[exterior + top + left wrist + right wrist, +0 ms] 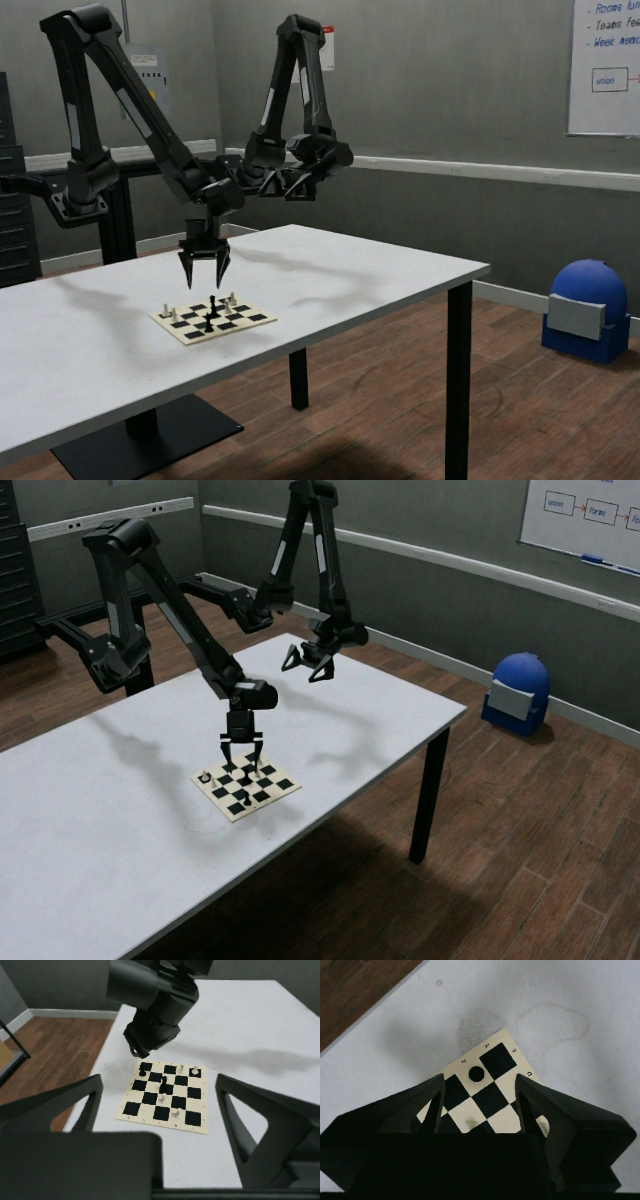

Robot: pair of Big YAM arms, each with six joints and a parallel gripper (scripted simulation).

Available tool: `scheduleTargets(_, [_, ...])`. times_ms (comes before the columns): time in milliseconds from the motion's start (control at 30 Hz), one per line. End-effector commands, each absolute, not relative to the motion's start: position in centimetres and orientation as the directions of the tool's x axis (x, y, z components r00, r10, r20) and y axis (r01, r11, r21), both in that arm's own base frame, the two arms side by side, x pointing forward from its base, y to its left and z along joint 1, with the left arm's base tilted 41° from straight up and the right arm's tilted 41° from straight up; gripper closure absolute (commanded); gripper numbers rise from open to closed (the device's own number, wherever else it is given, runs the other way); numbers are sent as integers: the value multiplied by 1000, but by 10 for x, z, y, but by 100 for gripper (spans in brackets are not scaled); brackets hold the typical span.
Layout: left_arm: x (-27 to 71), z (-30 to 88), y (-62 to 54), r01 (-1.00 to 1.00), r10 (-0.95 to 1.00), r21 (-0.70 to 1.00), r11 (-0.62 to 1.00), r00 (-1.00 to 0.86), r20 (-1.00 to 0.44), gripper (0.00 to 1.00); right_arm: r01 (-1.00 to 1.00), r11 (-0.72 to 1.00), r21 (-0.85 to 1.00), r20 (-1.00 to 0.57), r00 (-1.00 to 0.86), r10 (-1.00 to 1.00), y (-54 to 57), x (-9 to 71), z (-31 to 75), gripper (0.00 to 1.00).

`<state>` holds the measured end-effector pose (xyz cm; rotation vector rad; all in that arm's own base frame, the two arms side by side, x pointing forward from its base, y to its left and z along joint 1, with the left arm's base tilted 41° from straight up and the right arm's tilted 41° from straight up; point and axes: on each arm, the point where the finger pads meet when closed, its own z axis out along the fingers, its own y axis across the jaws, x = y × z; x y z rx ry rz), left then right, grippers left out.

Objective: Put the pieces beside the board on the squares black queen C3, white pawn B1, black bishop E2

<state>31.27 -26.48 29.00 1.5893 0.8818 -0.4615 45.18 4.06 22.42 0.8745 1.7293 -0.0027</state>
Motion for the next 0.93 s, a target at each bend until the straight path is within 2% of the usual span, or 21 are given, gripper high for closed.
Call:
scheduleTargets(0, [323,332,-269,726,244,686,50,657,-713,0,517,769,376,-875,-76,479,37,456,221,40])
scheduleTargets(900, [323,334,-269,725,240,687,55,658,-714,0,510,765,393,-869,-67,491,41,458,223,40])
